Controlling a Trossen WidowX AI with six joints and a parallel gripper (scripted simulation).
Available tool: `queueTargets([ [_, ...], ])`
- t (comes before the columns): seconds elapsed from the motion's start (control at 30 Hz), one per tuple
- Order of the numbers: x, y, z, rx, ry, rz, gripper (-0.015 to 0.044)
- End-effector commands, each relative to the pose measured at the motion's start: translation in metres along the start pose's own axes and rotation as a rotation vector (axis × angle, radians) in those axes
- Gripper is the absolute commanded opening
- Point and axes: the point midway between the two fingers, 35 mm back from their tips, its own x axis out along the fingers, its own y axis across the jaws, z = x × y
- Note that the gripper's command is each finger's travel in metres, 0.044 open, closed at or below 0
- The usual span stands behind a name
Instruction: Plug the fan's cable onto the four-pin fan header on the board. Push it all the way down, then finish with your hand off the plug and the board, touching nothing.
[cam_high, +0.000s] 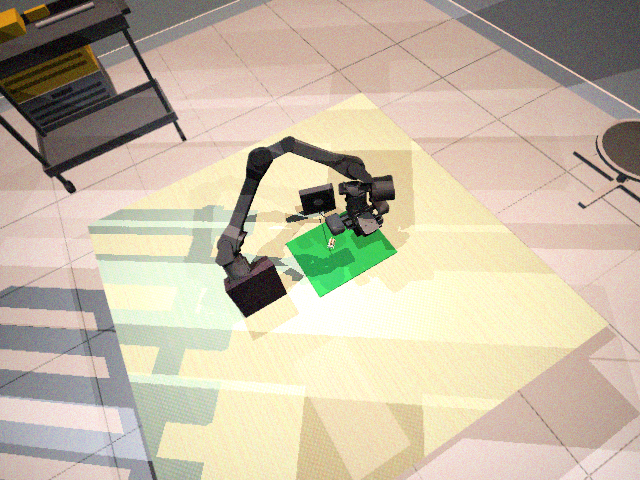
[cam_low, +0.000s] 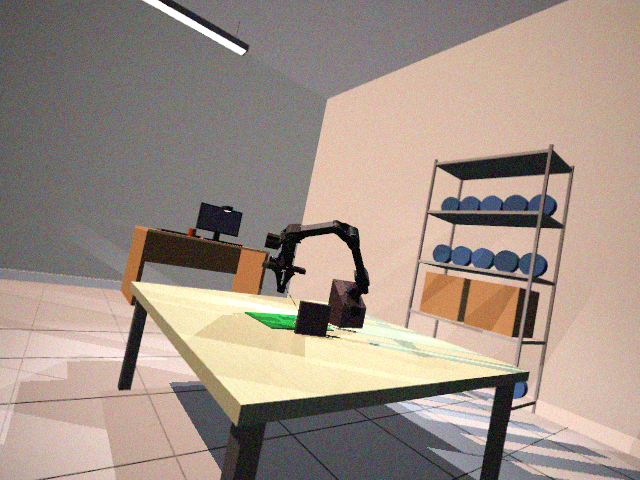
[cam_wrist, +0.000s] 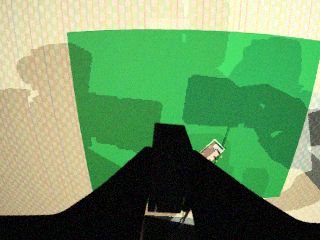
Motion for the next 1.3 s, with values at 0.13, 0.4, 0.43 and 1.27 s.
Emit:
queueTargets([
  [0.13,0.000,0.022,-0.005,-0.298,0.003,0.005,0.0000],
  [0.4,0.002,0.041,-0.011,-0.576,0.004,0.006,0.0000],
  [0.43,0.002,0.043,-0.012,-0.611,0.004,0.006,0.0000],
  [1.27,0.013,0.069,-0.020,-1.054,-0.027,-0.003,0.0000],
])
